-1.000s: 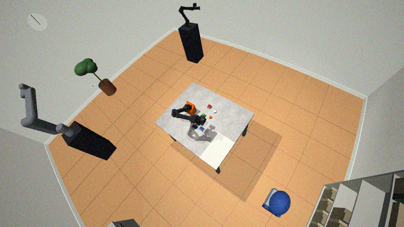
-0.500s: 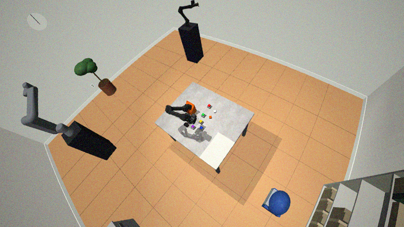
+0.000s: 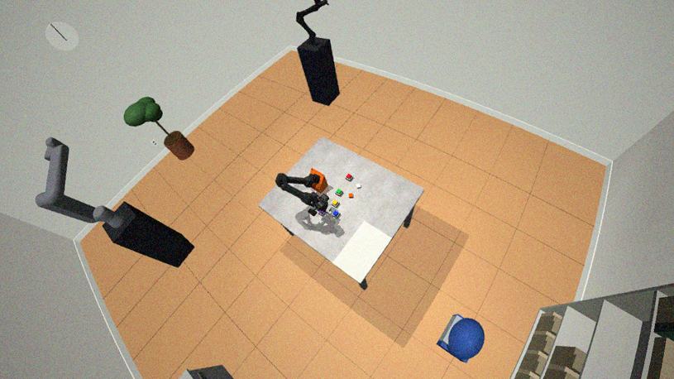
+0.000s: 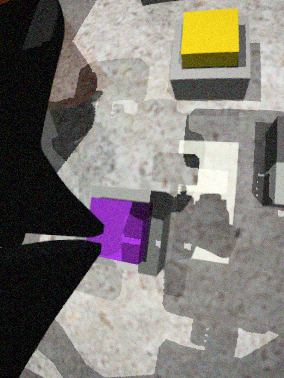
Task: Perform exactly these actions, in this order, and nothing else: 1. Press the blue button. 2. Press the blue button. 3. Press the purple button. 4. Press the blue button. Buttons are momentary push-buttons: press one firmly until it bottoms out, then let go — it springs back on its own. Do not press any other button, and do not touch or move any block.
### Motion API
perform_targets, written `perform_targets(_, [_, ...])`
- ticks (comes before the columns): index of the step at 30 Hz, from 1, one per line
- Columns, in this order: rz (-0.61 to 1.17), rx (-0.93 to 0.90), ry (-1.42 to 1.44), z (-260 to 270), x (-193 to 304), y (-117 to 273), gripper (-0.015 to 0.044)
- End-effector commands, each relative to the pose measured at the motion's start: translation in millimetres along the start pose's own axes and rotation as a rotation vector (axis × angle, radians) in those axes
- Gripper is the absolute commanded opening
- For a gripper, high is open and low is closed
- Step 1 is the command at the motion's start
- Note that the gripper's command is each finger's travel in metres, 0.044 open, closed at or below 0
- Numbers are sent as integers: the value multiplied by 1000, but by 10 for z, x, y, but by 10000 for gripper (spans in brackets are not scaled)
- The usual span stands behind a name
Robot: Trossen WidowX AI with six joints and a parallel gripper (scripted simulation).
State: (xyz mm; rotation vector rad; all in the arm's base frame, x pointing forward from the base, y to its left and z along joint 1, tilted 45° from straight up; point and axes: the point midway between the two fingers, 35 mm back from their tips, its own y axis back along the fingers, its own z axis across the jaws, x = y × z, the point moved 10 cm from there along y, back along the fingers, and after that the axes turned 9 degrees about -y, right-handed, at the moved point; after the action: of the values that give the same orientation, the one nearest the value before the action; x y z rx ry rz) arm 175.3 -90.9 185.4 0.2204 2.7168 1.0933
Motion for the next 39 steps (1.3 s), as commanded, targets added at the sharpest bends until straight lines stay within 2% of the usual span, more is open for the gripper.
perform_targets(1, [2, -6, 5, 9, 6, -72, 20])
perform_targets(17, [1, -3, 5, 7, 14, -322, 20])
perform_targets(35, [1, -3, 5, 7, 15, -324, 20])
perform_targets(39, [1, -5, 4, 8, 6, -57, 20])
